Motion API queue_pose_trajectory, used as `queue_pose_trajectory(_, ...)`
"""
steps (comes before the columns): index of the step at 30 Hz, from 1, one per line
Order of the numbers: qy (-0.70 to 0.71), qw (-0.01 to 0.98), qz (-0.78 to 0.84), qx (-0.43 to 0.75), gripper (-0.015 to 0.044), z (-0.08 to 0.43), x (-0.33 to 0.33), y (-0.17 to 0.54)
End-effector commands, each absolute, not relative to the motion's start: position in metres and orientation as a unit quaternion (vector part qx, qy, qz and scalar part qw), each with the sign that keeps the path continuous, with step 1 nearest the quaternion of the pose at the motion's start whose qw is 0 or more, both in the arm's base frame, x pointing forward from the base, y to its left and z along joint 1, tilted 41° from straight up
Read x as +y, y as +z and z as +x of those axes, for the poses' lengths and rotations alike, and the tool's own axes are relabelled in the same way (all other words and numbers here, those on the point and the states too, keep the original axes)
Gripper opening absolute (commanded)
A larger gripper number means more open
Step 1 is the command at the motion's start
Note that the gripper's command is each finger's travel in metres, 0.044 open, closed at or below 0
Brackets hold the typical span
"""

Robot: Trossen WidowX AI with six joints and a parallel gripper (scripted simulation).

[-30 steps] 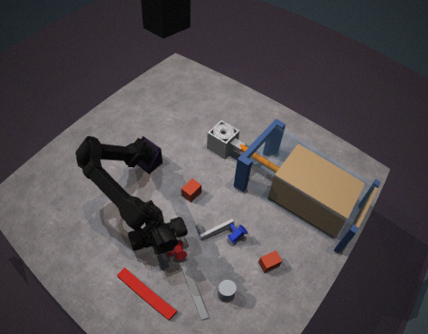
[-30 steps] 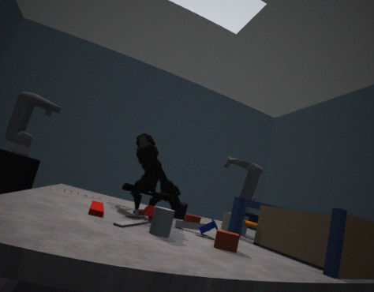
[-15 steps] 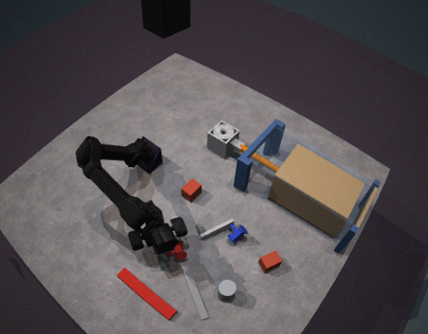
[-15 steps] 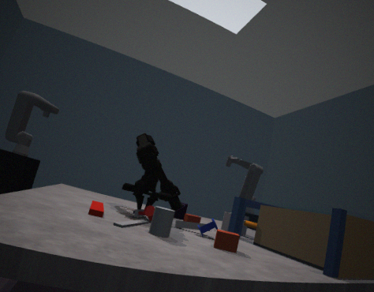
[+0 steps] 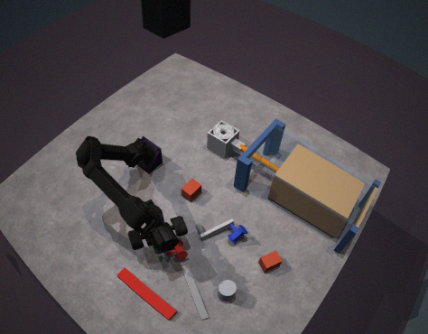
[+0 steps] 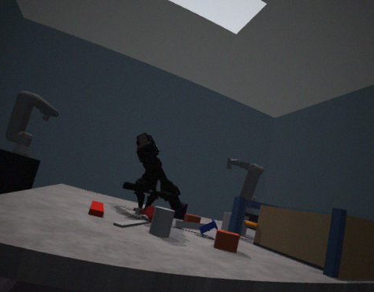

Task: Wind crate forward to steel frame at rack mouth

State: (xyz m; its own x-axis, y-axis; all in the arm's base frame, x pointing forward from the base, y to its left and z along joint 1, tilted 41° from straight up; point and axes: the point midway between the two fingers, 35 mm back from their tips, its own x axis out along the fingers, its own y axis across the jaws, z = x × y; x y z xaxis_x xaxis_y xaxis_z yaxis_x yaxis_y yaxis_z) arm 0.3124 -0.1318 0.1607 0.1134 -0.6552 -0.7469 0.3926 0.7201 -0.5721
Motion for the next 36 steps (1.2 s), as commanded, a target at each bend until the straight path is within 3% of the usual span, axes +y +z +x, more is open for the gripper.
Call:
queue_pose_trajectory(1, -0.355, 0.739, -0.114, 0.562, 0.0000, 0.315, -0.114, 0.180)
queue_pose_trajectory(9, -0.354, 0.737, -0.115, 0.564, 0.0000, 0.299, -0.054, 0.249)
queue_pose_trajectory(22, -0.347, 0.737, -0.117, 0.568, 0.0000, 0.301, -0.051, 0.243)
queue_pose_trajectory(36, -0.251, 0.744, -0.154, 0.599, 0.0000, 0.315, 0.040, 0.187)
